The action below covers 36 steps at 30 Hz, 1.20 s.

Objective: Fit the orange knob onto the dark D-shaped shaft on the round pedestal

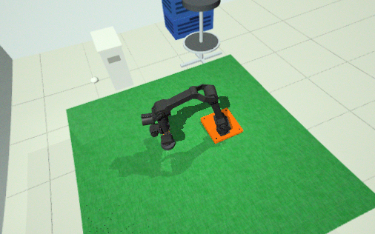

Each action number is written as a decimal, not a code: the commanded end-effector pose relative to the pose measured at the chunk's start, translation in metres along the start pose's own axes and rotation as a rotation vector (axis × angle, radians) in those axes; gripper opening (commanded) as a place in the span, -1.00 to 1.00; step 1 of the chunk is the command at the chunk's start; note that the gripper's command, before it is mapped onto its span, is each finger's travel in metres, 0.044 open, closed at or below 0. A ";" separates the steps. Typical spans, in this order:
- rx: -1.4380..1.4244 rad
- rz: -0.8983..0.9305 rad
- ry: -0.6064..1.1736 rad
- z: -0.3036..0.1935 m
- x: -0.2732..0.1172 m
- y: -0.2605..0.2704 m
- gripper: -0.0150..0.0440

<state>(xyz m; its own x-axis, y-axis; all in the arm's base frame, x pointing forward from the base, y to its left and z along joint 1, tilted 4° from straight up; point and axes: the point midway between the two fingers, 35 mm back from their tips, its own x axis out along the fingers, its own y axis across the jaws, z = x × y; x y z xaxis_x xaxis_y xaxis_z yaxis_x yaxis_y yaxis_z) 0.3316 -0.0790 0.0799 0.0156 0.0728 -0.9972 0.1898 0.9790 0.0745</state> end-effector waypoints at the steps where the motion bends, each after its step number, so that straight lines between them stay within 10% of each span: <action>1: 0.004 -0.004 0.002 -0.002 0.001 -0.001 -0.49; 36: 0.213 -0.004 0.001 0.007 -0.002 -0.001 -0.49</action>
<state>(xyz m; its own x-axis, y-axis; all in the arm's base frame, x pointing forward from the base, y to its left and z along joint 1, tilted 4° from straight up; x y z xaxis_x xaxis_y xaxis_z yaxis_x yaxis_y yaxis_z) 0.3361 -0.0808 0.0811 0.0080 0.0749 -0.9972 0.3797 0.9223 0.0723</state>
